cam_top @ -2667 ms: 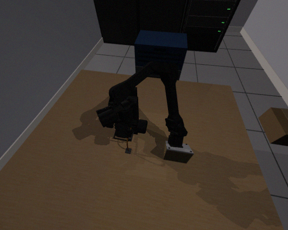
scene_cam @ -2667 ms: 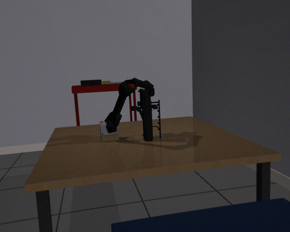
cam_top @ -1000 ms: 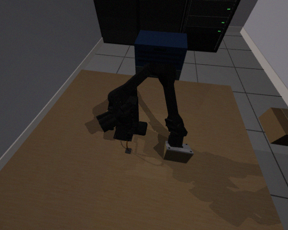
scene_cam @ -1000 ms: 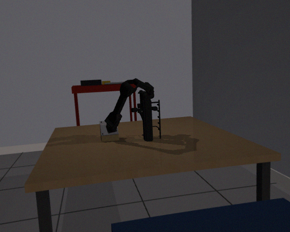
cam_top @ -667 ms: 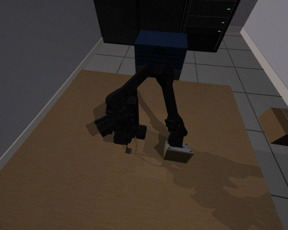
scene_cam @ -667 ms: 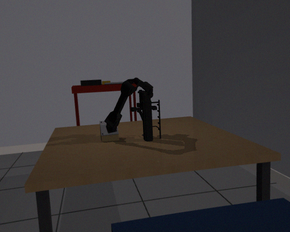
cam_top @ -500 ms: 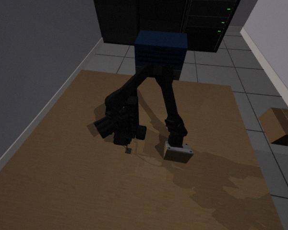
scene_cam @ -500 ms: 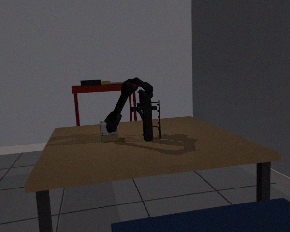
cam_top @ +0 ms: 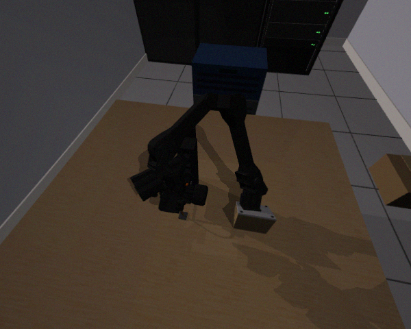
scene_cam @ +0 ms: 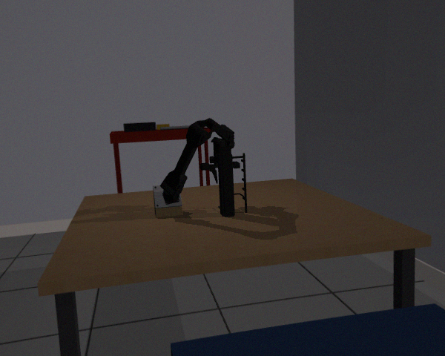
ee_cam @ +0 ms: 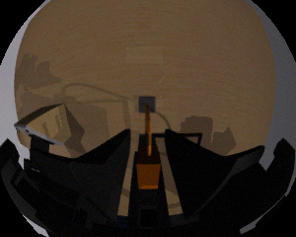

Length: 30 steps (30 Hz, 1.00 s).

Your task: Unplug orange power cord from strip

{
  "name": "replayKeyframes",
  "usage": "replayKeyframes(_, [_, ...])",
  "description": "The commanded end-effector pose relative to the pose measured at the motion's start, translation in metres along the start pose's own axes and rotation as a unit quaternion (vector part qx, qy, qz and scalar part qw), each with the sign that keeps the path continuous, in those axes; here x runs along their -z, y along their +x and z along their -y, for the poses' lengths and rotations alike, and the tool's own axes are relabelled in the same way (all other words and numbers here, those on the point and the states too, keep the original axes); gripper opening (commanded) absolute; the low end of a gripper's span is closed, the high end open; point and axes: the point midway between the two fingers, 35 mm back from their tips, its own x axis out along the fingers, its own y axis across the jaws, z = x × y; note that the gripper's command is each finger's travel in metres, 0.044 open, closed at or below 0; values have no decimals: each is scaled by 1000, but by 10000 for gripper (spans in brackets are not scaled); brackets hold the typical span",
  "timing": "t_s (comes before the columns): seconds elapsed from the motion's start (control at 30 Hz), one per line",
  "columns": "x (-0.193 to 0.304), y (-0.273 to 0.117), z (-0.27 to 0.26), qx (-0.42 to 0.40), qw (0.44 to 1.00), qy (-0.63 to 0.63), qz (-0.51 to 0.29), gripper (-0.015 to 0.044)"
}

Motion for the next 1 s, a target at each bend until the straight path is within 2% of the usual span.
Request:
replayKeyframes(0.0, [1, 0, 0, 1, 1000, 0, -1, 160])
replayKeyframes(0.4, [2, -9, -1, 9, 1000, -10, -1, 160])
replayKeyframes(0.97, [28, -9, 1, 9, 1000, -10, -2, 160])
